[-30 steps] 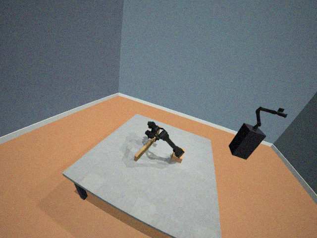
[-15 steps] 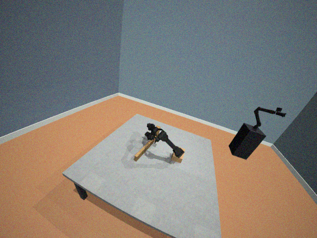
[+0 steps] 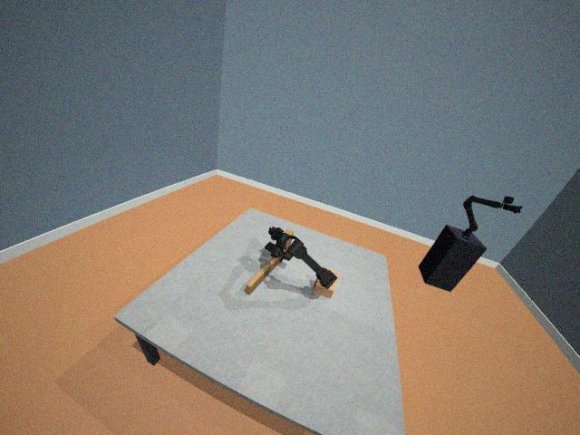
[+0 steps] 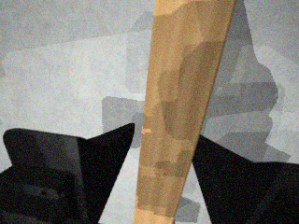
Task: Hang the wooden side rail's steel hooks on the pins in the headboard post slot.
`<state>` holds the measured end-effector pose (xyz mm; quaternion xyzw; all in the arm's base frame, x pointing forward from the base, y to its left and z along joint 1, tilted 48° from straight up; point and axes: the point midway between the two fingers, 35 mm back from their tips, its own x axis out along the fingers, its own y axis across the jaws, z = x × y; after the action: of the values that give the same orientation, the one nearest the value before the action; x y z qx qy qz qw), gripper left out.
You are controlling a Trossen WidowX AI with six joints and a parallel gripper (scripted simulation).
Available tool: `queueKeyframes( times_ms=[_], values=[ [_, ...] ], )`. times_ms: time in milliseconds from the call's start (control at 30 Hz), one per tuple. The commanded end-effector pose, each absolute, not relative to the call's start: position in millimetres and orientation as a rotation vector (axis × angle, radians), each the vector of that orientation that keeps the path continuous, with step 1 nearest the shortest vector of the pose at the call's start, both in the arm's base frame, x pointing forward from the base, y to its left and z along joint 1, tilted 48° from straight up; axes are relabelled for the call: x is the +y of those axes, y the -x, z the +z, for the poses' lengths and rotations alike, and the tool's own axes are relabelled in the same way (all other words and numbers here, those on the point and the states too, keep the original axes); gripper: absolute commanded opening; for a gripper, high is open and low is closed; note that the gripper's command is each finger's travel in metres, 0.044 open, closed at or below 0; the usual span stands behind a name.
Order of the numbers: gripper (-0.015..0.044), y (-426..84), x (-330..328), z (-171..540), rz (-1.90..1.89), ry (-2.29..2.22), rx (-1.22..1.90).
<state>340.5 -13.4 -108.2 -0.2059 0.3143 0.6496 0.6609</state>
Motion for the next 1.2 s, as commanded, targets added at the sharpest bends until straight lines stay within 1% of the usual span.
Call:
queueKeyframes(
  times_ms=[0, 67, 233, 300, 333, 1167],
  values=[
    [0.0151, -340.2, -12.8, -108.3, 1.467, 0.46, 0.711],
    [0.0099, -340.2, -12.8, -108.3, 1.467, 0.46, 0.711],
    [0.0065, -340.2, -12.8, -108.3, 1.467, 0.46, 0.711],
    [0.0013, -340.2, -12.8, -108.3, 1.467, 0.46, 0.711],
    [0.0, -340.2, -12.8, -108.3, 1.467, 0.46, 0.711],
    [0.0, -336.3, -12.9, -107.4, 1.525, 0.572, 0.605]
  ],
)
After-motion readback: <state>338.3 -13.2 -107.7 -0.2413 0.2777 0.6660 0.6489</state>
